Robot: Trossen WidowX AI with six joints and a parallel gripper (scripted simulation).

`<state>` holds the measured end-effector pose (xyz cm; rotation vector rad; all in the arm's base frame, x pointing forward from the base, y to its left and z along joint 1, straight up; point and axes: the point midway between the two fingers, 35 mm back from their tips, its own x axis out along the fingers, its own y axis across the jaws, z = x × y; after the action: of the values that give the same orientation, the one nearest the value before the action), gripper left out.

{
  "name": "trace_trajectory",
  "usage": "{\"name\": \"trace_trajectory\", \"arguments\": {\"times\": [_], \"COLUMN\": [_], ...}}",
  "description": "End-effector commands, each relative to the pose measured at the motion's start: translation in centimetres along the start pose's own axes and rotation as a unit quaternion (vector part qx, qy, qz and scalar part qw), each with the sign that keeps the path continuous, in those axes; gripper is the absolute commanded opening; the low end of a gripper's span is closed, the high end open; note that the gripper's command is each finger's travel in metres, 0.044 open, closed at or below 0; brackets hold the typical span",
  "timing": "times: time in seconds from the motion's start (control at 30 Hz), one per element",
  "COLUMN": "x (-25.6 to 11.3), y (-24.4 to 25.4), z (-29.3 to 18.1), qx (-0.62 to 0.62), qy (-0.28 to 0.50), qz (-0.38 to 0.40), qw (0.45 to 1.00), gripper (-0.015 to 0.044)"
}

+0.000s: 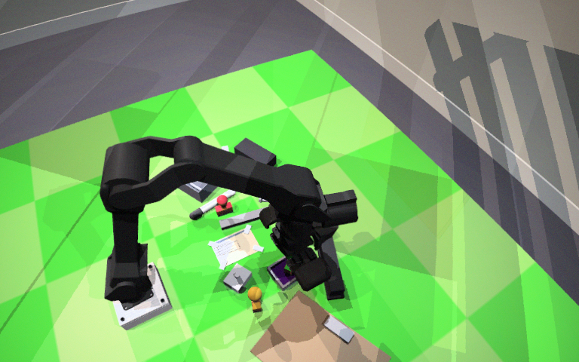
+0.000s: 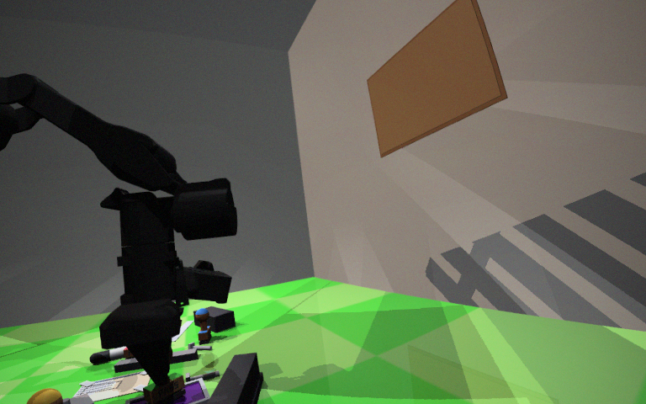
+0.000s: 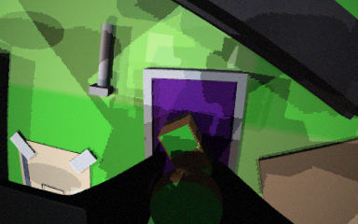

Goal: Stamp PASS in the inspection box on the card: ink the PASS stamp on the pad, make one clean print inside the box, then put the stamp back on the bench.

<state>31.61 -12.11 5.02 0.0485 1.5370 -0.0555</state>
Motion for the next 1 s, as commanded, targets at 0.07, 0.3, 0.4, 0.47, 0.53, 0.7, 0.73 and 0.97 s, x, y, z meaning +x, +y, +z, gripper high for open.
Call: {"name": "trace_trajectory", "arguments": {"times": [0.07,0.3,0.4,0.47,0.53,0.7,0.73,0.97], "x": [0.21,0.34,0.41,0.41,0.41,0.41,0.41,0.52], "y": [0.03,0.03,0.03,0.03,0.03,0.03,0.03,0.03], "z": [0.03,0.03,0.03,0.03,0.03,0.03,0.03,0.03], "qx": [0.0,0.0,0.0,0.0,0.0,0.0,0.0,0.0], "qy": [0.0,0.0,0.0,0.0,0.0,0.0,0.0,0.0], "qz": [0.002,0.002,0.002,0.002,0.002,0.002,0.002,0.002], "qw": [1.0,1.0,1.0,1.0,1.0,1.0,1.0,1.0], "gripper": [0.0,0.0,0.0,0.0,0.0,0.0,0.0,0.0]}}
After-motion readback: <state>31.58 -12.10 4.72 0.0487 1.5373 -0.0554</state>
